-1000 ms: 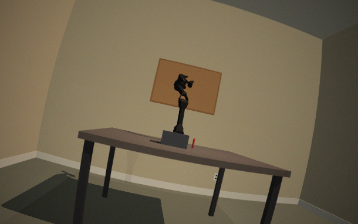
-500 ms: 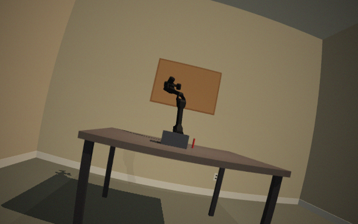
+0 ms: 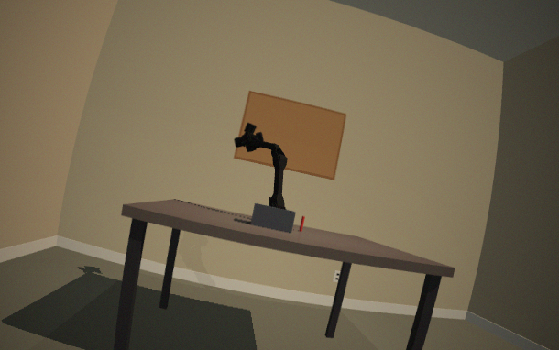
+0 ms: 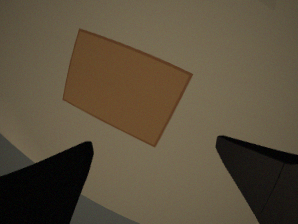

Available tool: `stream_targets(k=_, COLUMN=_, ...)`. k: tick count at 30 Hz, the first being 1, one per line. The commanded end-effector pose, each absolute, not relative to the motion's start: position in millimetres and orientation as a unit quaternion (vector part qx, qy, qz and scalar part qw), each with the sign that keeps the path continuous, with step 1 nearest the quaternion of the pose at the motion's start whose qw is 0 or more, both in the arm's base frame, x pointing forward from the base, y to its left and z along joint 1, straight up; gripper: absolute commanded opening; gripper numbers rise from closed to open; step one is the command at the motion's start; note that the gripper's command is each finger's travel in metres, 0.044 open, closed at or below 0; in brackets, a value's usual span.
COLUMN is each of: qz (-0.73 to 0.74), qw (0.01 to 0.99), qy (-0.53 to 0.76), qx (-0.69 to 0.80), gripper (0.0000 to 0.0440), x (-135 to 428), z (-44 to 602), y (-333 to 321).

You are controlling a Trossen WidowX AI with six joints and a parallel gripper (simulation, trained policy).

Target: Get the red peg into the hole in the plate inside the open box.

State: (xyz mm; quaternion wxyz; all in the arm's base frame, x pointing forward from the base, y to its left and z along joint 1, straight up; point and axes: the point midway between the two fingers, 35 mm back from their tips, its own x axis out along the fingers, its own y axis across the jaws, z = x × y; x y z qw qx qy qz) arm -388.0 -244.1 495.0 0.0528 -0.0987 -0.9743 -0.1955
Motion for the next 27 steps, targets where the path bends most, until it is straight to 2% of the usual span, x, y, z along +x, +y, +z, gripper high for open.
stream_targets(k=1, qz=-0.252, qw=0.032, qy=-0.965, qx=-0.061, gripper=0.0440, x=-374.9, z=472.1, y=-277.4)
stream_targets(k=14, qz=-0.425, qw=0.009, qy=-0.902, qx=0.071, gripper=0.0440, x=-300.3, z=411.9, y=-368.9)
stream_targets(k=27, qz=-0.578, qw=0.037, qy=-0.792, qx=0.194, gripper=0.0440, x=-199.9, z=360.0, y=-428.4)
